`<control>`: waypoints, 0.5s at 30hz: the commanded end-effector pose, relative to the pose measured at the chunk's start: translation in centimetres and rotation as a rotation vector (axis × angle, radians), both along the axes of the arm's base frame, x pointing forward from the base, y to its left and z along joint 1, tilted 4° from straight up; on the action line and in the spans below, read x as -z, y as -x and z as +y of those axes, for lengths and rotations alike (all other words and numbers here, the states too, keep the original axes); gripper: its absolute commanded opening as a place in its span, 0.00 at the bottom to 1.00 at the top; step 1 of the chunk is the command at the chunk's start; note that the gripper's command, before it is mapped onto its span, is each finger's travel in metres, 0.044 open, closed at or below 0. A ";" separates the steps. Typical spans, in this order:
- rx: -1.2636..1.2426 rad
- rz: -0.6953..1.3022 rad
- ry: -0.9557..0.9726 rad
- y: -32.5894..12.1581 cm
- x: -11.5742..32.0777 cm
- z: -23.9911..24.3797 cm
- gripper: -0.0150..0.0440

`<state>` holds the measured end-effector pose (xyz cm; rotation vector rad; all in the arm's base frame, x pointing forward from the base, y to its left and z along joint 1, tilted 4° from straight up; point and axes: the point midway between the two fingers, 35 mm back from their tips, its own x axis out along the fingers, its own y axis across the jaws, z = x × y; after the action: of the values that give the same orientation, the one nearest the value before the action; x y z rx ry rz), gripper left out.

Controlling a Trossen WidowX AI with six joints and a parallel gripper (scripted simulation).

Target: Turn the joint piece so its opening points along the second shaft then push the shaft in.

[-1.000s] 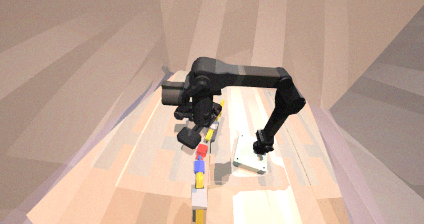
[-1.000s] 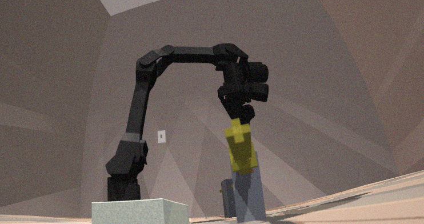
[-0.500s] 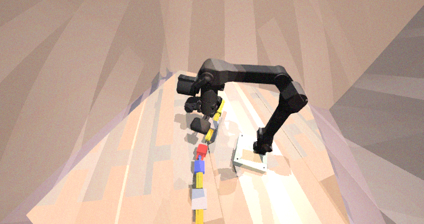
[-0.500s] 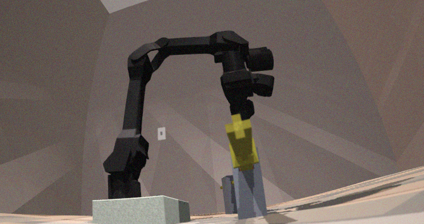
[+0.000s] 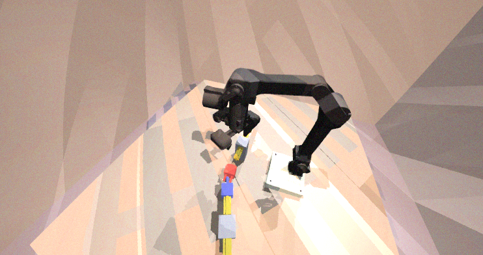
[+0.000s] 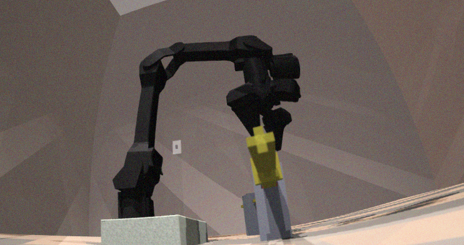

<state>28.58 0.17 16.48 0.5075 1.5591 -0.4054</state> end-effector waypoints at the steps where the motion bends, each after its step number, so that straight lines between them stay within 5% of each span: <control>1: 0.121 0.011 -0.005 0.1 0.3 0.0 1.00; 15: 0.546 0.046 -0.011 0.1 0.8 0.0 1.00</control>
<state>28.56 0.14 15.85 0.8686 1.4728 -0.7582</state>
